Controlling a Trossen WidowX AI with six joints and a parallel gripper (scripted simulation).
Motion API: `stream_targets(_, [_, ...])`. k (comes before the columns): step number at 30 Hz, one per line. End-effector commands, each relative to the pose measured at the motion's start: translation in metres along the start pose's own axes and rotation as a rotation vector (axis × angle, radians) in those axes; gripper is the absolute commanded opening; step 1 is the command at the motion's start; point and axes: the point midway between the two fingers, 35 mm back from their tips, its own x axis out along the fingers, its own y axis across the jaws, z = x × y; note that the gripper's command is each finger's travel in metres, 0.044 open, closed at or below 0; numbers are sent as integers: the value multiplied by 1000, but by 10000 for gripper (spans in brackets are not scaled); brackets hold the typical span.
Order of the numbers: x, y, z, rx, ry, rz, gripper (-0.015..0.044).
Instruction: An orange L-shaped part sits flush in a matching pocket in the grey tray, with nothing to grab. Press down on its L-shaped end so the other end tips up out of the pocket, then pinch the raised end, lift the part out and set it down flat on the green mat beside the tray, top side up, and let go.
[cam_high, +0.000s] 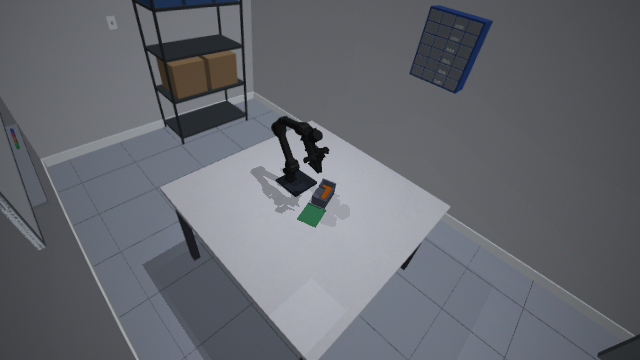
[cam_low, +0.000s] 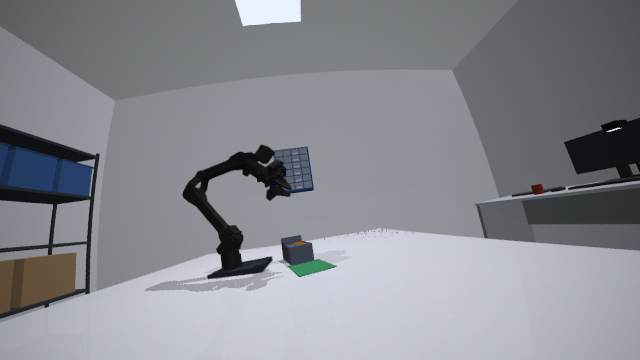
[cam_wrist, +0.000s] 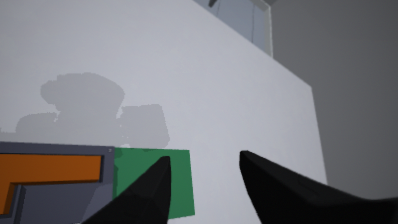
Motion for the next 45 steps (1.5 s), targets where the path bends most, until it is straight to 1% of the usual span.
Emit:
stream_targets(1, [23,42,9,50,117,196,180])
stream_targets(4, [37,83,14,101,266,343,180])
stream_targets(7, [44,124,15,138,447,445,180])
stream_targets(9, [45,152,13,153,580,484,180])
stream_targets(12, [44,170,11,160,677,497,180])
stream_targets(18, [49,175,8,160,684,497,180])
stream_targets(26, [92,207,-30,161,684,497,180])
stream_targets(45, [107,218,-42,161,684,497,180])
